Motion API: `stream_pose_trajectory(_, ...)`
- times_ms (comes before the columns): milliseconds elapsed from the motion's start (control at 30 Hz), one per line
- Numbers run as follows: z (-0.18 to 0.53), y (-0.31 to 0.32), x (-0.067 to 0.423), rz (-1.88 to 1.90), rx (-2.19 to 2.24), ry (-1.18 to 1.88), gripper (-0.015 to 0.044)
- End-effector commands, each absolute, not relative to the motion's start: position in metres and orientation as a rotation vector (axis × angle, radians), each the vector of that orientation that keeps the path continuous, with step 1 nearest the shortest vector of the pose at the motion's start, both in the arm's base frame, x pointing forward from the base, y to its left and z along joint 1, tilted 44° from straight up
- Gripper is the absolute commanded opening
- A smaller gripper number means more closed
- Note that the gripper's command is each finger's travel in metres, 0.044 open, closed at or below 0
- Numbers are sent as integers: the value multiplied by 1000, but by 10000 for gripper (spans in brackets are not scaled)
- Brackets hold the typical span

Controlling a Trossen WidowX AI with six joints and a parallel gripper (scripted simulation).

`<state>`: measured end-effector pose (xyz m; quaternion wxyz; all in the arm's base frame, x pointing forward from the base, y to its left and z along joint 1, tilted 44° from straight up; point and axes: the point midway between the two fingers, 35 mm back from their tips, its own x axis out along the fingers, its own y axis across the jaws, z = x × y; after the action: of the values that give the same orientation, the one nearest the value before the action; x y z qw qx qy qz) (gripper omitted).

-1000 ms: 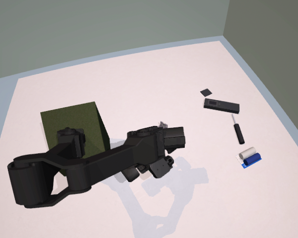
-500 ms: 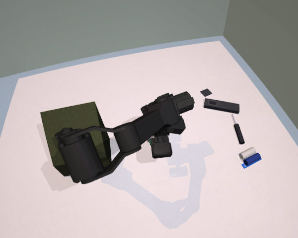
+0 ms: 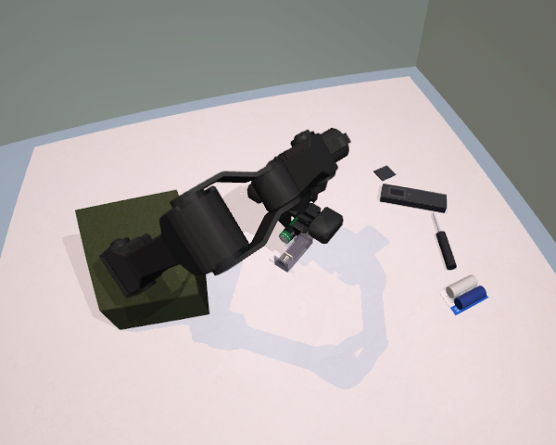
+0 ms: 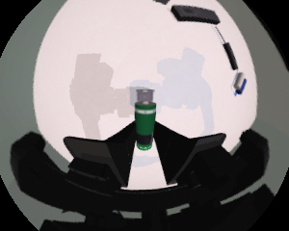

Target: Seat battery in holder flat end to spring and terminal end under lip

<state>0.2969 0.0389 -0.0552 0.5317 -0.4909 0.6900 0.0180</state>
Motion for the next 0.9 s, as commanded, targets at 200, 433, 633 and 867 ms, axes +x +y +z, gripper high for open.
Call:
stream_pose_trajectory(200,-67,33,300,97,-1166,1610,88)
stream_pose_trajectory(433,-79,24,302,153,-1142,1535,88)
stream_pose_trajectory(633,-86,16,305,197,-1125,1465,88)
stream_pose_trajectory(867,-89,12,305,222,-1117,1430,88)
